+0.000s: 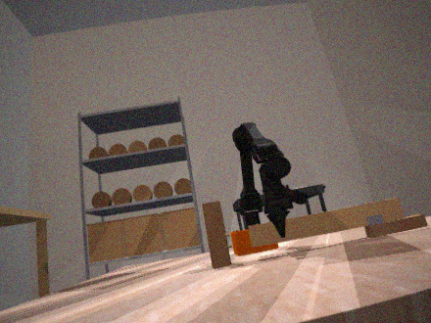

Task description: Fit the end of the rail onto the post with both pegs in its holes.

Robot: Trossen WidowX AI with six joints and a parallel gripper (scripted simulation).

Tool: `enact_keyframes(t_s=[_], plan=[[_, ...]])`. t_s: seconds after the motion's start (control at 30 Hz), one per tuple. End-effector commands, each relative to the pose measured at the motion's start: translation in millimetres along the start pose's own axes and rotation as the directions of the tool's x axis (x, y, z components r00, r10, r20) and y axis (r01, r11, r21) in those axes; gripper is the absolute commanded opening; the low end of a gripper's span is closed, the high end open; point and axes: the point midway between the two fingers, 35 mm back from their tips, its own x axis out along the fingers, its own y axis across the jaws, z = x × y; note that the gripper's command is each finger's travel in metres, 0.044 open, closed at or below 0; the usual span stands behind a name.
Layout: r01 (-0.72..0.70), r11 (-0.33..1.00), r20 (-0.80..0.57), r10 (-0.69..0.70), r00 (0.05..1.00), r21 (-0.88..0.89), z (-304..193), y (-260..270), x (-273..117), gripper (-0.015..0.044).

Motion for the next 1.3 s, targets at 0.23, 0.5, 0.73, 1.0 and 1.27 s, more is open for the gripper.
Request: enact_keyframes(t_s=[0.23, 0.5, 0.73, 1.0, 1.27], plan=[[0.02, 1.0, 0.009, -0.02, 1.0, -0.003, 1.7, -4.8, -2.4, 0.0], [0.019, 1.0, 0.009, -0.019, 1.0, -0.003, 1.8, -3.6, 1.4, 0.0], [0.019, 1.0, 0.009, -0.019, 1.0, -0.003, 1.8, -1.9, 0.3, 0.0], [0.019, 1.0, 0.009, -0.019, 1.0, -0.003, 1.7, -0.6, -1.7, 0.0], [0.019, 1.0, 0.009, -0.019, 1.0, -0.003, 1.7, 0.0, -0.5, 0.0]])
